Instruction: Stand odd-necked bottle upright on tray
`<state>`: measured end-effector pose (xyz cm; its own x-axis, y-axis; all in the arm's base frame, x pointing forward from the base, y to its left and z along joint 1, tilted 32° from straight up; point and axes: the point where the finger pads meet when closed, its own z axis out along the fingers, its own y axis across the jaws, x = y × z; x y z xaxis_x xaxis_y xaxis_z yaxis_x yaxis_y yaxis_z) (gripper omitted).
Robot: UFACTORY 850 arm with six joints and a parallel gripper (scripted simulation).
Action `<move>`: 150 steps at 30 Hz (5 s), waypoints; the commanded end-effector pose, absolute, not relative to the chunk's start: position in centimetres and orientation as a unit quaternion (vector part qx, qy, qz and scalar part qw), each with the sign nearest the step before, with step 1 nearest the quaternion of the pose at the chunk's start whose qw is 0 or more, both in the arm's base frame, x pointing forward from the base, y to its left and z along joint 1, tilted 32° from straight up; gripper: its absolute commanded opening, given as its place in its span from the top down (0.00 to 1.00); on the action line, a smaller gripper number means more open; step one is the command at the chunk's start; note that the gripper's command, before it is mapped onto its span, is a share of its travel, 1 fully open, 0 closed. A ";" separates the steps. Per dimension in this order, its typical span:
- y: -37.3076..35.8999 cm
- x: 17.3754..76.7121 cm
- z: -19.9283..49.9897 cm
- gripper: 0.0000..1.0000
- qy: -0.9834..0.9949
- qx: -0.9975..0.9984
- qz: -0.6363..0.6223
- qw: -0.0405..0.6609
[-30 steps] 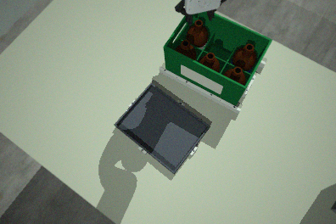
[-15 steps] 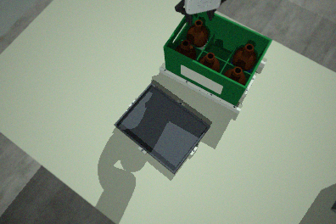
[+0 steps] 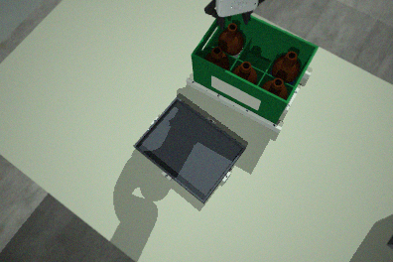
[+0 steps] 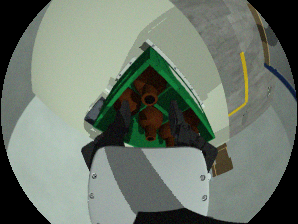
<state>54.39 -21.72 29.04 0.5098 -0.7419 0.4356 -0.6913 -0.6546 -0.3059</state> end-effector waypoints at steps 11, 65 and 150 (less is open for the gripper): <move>-21.9 54.9 28.4 0.35 0.413 -0.867 -0.274 0.046; -22.3 56.5 25.7 0.35 0.413 -0.867 -0.274 0.046; -22.3 56.5 25.7 0.35 0.413 -0.867 -0.274 0.046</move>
